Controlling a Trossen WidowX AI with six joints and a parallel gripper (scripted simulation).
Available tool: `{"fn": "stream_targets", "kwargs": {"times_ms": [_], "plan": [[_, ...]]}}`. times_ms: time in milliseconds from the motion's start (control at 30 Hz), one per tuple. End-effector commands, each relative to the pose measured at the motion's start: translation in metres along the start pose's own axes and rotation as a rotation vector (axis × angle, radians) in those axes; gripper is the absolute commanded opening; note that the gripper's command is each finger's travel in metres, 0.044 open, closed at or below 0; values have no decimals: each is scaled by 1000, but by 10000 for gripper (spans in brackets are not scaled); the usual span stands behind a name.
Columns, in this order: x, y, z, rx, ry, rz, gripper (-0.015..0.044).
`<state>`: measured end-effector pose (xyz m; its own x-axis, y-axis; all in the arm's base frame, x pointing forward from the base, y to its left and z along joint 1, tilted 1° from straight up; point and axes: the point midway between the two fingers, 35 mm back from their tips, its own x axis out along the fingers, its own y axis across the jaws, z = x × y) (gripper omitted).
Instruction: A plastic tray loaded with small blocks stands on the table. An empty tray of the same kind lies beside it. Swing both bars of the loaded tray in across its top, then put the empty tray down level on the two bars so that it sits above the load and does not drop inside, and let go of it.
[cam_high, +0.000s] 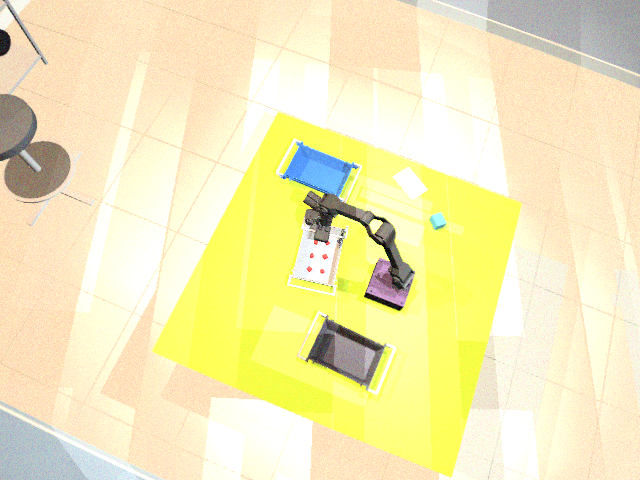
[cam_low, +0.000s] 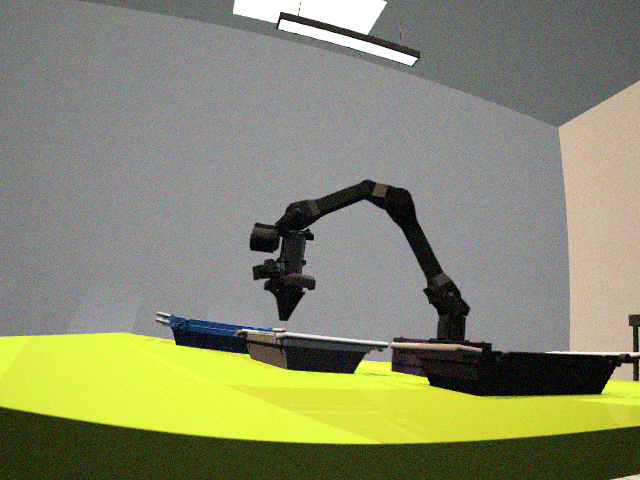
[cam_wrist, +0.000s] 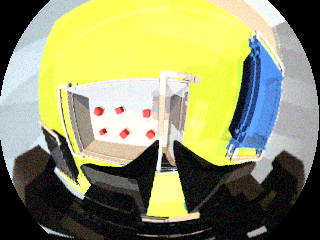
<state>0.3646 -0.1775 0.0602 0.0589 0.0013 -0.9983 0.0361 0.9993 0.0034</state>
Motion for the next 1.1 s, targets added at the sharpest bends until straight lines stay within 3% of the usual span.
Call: {"fn": "stream_targets", "kwargs": {"times_ms": [0,800,933,1067], "plan": [[5,1,-2,0,12,6,90],[3,0,-1,0,12,5,90],[-25,-2,4,1,4,2,90],[-79,-3,7,2,-11,-5,90]]}}
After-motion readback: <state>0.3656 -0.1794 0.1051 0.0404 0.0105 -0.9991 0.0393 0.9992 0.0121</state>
